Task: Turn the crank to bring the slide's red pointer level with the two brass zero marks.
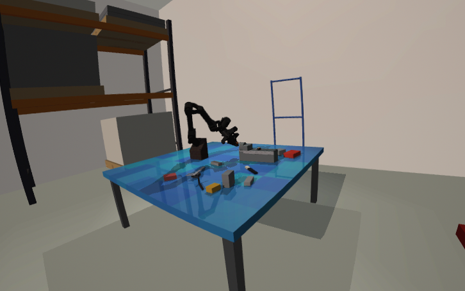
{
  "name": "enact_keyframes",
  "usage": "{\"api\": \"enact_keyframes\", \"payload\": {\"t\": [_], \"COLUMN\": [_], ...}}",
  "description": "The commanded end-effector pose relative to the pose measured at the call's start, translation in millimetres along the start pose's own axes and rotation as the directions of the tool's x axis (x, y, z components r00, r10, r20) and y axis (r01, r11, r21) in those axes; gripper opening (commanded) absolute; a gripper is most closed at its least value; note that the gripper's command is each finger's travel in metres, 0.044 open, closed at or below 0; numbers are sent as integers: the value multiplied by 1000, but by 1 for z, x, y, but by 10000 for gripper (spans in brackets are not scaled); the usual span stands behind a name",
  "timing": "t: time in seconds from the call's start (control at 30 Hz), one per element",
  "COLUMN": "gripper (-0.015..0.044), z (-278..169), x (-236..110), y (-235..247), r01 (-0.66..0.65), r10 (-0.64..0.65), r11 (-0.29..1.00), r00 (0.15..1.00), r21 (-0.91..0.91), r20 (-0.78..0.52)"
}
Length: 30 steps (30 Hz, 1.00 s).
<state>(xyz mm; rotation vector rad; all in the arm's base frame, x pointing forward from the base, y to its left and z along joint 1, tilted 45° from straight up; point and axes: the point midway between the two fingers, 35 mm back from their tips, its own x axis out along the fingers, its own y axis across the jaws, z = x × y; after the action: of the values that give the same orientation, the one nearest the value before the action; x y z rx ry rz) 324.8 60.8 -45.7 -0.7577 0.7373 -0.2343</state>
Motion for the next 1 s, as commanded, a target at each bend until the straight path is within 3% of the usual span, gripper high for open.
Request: {"api": "enact_keyframes", "payload": {"t": [0.0, 0.97], "gripper": [0, 0], "z": [-1, -2], "x": [0, 2], "y": [0, -18], "r01": [3, 3], "r10": [-3, -4], "r11": [1000, 1000], "r00": [1000, 1000], "r21": [-7, -8], "r20": [-3, -4]}}
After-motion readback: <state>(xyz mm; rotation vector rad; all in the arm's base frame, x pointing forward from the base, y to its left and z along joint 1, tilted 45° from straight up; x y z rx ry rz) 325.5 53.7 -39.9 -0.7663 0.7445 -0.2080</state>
